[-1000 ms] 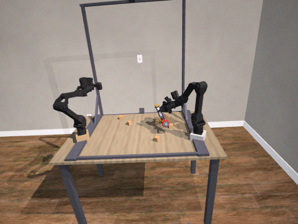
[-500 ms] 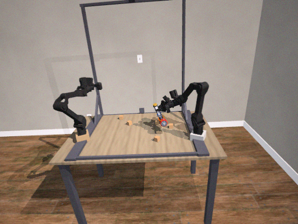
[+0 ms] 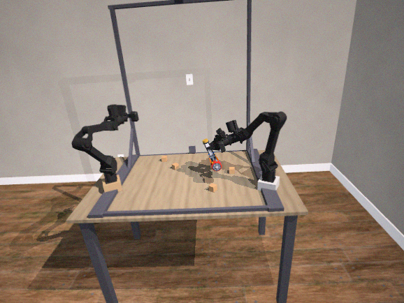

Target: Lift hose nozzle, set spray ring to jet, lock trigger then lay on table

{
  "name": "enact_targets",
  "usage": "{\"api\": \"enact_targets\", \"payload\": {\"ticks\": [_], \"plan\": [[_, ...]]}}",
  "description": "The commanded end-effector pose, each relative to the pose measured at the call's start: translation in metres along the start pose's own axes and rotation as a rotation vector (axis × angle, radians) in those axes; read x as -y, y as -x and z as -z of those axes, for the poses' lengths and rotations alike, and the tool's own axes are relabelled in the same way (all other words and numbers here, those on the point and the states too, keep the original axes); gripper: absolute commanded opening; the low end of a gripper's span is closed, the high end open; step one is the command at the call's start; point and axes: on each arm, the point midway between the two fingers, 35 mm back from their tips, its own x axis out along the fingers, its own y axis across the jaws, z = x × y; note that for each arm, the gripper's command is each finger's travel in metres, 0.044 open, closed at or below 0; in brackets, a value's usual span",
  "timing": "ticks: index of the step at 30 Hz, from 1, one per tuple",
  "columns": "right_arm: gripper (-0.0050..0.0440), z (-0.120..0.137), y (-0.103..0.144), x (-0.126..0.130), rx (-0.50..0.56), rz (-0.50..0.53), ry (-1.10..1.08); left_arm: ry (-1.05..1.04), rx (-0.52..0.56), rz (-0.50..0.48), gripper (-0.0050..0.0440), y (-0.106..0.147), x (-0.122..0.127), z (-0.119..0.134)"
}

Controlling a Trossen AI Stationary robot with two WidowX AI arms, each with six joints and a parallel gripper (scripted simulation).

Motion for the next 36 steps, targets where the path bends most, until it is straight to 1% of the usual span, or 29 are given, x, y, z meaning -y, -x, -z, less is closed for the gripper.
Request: {"api": "enact_targets", "payload": {"ticks": [1, 4, 7, 14, 15, 21, 27, 28, 30, 31, 36], "plan": [[0.0408, -0.008, 0.001, 0.001, 0.02, 0.006, -0.001, 0.044, 0.042, 0.016, 0.017, -0.009, -0.011, -0.031], [0.0408, -0.008, 0.001, 0.001, 0.02, 0.006, -0.001, 0.048, 0.045, 0.031, 0.017, -0.014, -0.015, -0.04], [0.0408, -0.008, 0.001, 0.001, 0.02, 0.006, -0.001, 0.045, 0.04, 0.019, 0.017, -0.009, -0.009, -0.033], [0.0408, -0.008, 0.001, 0.001, 0.02, 0.006, -0.001, 0.044, 0.04, 0.019, 0.017, -0.009, -0.009, -0.032], [0.0408, -0.008, 0.001, 0.001, 0.02, 0.006, -0.001, 0.046, 0.042, 0.035, 0.017, -0.017, -0.017, -0.042], [0.0408, -0.008, 0.001, 0.001, 0.02, 0.006, -0.001, 0.055, 0.052, 0.055, 0.017, -0.029, -0.029, -0.06], [0.0408, -0.008, 0.001, 0.001, 0.02, 0.006, -0.001, 0.055, 0.052, 0.075, 0.017, -0.041, -0.039, -0.073], [0.0408, -0.008, 0.001, 0.001, 0.02, 0.006, -0.001, 0.054, 0.049, 0.067, 0.017, -0.037, -0.036, -0.067], [0.0408, -0.008, 0.001, 0.001, 0.02, 0.006, -0.001, 0.054, 0.049, 0.067, 0.017, -0.037, -0.036, -0.067], [0.0408, -0.008, 0.001, 0.001, 0.02, 0.006, -0.001, 0.052, 0.05, 0.085, 0.017, -0.044, -0.042, -0.076], [0.0408, -0.008, 0.001, 0.001, 0.02, 0.006, -0.001, 0.054, 0.056, 0.095, 0.017, -0.055, -0.052, -0.087]]}}
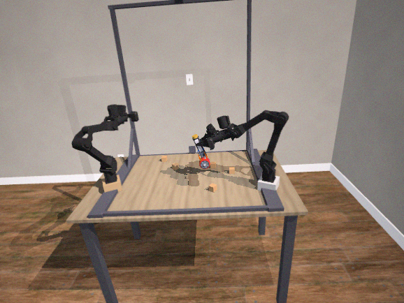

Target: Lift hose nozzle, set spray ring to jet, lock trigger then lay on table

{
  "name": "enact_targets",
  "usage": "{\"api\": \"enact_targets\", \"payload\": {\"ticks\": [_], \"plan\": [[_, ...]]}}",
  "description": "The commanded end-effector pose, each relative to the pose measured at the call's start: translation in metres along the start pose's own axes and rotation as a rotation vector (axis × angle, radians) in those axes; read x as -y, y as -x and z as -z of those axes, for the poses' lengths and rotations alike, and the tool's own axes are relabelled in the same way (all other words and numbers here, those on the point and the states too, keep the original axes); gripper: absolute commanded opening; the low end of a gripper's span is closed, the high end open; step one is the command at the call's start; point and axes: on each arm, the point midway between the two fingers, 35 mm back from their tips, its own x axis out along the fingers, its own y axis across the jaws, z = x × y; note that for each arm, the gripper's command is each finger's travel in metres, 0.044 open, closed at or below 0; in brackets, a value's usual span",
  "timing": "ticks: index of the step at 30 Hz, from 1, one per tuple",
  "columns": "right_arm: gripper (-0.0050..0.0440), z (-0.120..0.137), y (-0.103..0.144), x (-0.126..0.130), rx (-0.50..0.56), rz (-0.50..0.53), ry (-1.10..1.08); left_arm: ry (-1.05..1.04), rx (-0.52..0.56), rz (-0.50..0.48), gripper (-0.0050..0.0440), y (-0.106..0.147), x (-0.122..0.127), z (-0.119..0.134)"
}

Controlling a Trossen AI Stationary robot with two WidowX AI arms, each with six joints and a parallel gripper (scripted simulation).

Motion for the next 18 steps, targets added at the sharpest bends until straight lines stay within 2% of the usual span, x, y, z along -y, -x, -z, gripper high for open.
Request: {"api": "enact_targets", "payload": {"ticks": [1, 4, 6, 12, 13, 18], "plan": [[0.0408, -0.008, 0.001, 0.001, 0.02, 0.006, -0.001, 0.017, 0.045, 0.023, 0.017, -0.009, -0.009, -0.032], [0.0408, -0.008, 0.001, 0.001, 0.02, 0.006, -0.001, 0.014, 0.041, 0.034, 0.017, -0.015, -0.014, -0.038], [0.0408, -0.008, 0.001, 0.001, 0.02, 0.006, -0.001, 0.014, 0.039, 0.022, 0.017, -0.009, -0.008, -0.028], [0.0408, -0.008, 0.001, 0.001, 0.02, 0.006, -0.001, 0.015, 0.04, 0.022, 0.017, -0.009, -0.007, -0.029], [0.0408, -0.008, 0.001, 0.001, 0.02, 0.006, -0.001, 0.017, 0.043, 0.037, 0.017, -0.016, -0.015, -0.039], [0.0408, -0.008, 0.001, 0.001, 0.02, 0.006, -0.001, 0.02, 0.048, 0.05, 0.017, -0.026, -0.026, -0.054]]}}
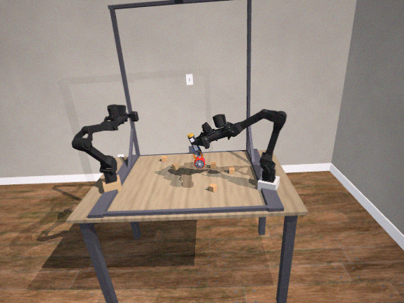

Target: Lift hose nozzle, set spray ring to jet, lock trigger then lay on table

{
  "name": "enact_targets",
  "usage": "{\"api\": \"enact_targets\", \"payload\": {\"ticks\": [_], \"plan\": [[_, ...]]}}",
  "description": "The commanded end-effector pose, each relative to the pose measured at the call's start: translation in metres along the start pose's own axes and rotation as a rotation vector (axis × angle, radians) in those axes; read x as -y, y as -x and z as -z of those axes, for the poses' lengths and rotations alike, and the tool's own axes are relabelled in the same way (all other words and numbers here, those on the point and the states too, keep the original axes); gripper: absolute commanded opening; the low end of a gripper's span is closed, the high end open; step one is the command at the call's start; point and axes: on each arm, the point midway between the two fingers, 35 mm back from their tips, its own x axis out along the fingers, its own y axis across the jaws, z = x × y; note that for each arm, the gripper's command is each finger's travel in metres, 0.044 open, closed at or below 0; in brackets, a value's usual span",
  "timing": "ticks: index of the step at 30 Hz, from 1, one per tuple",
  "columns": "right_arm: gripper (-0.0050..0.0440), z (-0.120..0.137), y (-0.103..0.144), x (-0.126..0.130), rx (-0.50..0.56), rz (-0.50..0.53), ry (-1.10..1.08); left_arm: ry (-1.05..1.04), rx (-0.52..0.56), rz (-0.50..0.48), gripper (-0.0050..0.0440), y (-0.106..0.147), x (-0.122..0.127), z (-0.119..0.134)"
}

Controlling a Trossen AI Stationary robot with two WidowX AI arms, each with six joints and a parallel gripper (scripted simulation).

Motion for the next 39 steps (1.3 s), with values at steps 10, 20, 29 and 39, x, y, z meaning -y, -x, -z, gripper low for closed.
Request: {"api": "enact_targets", "payload": {"ticks": [10, 20, 29, 39], "plan": [[0.0408, -0.008, 0.001, 0.001, 0.02, 0.006, -0.001, 0.011, 0.047, 0.033, 0.017, -0.015, -0.017, -0.042], [0.0408, -0.008, 0.001, 0.001, 0.02, 0.006, -0.001, 0.011, 0.055, 0.077, 0.017, -0.036, -0.042, -0.073], [0.0408, -0.008, 0.001, 0.001, 0.02, 0.006, -0.001, 0.011, 0.052, 0.066, 0.017, -0.031, -0.036, -0.064], [0.0408, -0.004, -0.002, 0.008, 0.011, 0.027, 0.016, 0.011, 0.052, 0.066, 0.017, -0.031, -0.036, -0.064]]}}
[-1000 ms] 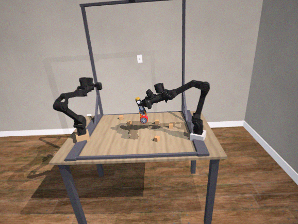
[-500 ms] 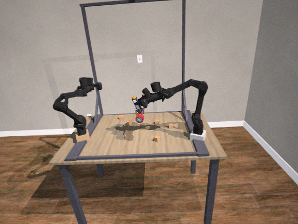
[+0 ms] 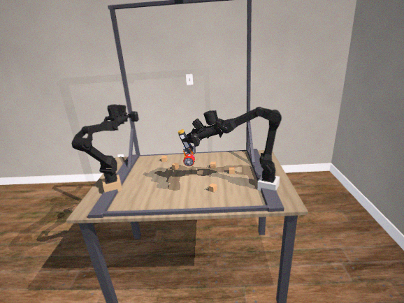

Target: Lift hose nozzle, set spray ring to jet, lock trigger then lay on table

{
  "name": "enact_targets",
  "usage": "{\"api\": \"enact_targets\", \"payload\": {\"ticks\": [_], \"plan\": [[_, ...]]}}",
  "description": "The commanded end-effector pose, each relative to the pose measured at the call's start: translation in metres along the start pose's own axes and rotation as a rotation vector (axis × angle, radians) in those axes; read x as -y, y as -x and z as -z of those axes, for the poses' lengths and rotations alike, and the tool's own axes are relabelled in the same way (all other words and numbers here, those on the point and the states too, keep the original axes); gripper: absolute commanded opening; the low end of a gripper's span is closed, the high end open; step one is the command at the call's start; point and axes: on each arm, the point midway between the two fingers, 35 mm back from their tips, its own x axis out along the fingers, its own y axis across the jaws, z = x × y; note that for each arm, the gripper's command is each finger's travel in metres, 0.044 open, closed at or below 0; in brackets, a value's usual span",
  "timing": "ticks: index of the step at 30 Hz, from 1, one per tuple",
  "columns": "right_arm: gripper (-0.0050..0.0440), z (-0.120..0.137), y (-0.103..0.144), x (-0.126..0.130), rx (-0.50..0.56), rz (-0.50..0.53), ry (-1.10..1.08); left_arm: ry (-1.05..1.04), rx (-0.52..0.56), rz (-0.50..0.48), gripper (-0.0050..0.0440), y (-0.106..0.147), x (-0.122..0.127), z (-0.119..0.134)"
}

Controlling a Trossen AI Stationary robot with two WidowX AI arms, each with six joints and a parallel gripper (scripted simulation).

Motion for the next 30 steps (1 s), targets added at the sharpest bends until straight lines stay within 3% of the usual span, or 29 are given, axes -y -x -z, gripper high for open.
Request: {"api": "enact_targets", "payload": {"ticks": [1, 5, 14, 30], "plan": [[0.0408, -0.002, -0.003, 0.012, 0.01, 0.04, 0.032, -0.004, 0.046, 0.004, 0.017, 0.004, 0.001, -0.019], [0.0408, 0.003, -0.007, 0.025, 0.005, 0.071, 0.074, -0.004, 0.046, 0.004, 0.017, 0.004, 0.001, -0.019], [0.0408, 0.024, -0.015, 0.086, -0.019, 0.216, 0.271, -0.004, 0.046, 0.004, 0.017, 0.004, 0.001, -0.019], [0.0408, 0.052, 0.002, 0.178, -0.104, 0.432, 0.527, -0.004, 0.046, 0.004, 0.017, 0.004, 0.001, -0.019]]}}
